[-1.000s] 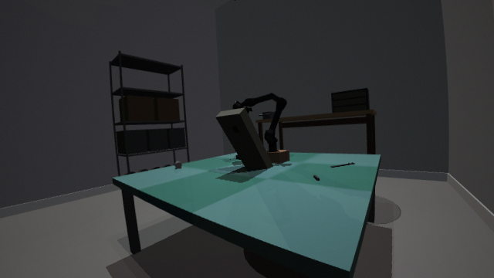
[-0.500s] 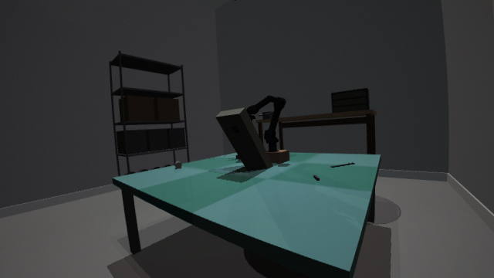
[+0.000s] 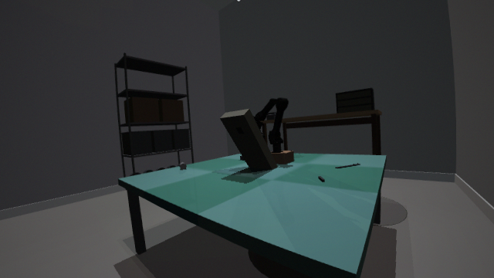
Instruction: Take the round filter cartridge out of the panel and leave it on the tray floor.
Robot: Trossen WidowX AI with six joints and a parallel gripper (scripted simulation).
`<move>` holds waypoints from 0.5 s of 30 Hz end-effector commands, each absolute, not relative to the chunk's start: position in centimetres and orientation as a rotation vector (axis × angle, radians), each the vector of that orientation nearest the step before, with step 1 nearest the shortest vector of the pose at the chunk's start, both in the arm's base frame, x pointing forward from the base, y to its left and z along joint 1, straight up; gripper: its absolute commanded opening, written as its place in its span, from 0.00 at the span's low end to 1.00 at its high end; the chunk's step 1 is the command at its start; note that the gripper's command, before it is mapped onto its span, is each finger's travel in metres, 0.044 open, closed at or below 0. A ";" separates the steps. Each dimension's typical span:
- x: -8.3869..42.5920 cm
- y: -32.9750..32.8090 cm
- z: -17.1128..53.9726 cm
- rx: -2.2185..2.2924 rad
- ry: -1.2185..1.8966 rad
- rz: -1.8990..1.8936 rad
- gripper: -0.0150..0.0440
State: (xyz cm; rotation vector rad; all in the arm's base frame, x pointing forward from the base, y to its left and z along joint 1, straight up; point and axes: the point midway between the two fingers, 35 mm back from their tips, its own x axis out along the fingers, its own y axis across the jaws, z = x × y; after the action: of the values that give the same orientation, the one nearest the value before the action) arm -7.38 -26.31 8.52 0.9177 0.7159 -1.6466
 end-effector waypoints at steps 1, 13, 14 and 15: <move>-7.7 -26.4 7.6 0.923 0.706 -1.661 0.25; -7.7 -26.5 1.5 0.924 0.706 -1.661 0.25; -7.7 -26.4 1.1 0.924 0.706 -1.661 0.25; -7.7 -26.4 0.9 0.924 0.706 -1.660 0.25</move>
State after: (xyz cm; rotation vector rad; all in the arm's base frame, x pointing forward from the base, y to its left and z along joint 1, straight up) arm -7.76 -26.65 2.24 0.9195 0.7101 -1.6563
